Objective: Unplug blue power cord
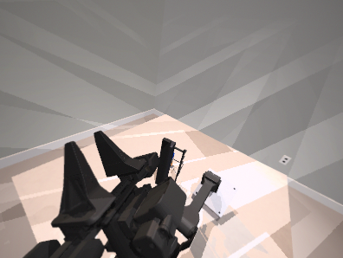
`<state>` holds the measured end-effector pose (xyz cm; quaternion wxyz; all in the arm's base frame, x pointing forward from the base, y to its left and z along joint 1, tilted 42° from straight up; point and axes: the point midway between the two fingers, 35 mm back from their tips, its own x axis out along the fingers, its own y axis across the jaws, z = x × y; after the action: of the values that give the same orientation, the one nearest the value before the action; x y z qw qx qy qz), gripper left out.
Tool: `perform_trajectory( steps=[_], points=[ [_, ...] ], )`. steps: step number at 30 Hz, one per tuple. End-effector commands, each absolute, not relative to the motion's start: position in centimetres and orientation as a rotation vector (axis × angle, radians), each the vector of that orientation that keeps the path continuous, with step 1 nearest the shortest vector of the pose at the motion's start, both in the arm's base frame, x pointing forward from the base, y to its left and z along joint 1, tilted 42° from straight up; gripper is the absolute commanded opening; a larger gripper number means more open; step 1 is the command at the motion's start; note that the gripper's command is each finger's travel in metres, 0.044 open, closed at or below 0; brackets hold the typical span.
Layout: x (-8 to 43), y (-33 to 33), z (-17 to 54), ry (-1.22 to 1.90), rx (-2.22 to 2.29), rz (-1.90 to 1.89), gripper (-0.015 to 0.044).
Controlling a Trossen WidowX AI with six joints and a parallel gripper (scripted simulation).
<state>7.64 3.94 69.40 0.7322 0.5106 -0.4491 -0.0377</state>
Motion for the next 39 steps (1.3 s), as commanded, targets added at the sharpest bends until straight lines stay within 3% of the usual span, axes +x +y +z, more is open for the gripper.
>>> perform_trajectory(
  steps=[1, 8, 15, 39],
  points=[
    [8.4, -2.3, 68.2, -0.952, 1.252, -0.157, 0.0160],
    [10.8, -10.1, 65.3, -0.825, 1.337, -0.260, 0.0160],
    [16.0, -18.7, 58.1, -0.573, 1.502, -0.415, 0.0160],
    [28.8, -23.4, 38.3, 0.153, 1.623, -0.557, 0.0160]
  ],
)
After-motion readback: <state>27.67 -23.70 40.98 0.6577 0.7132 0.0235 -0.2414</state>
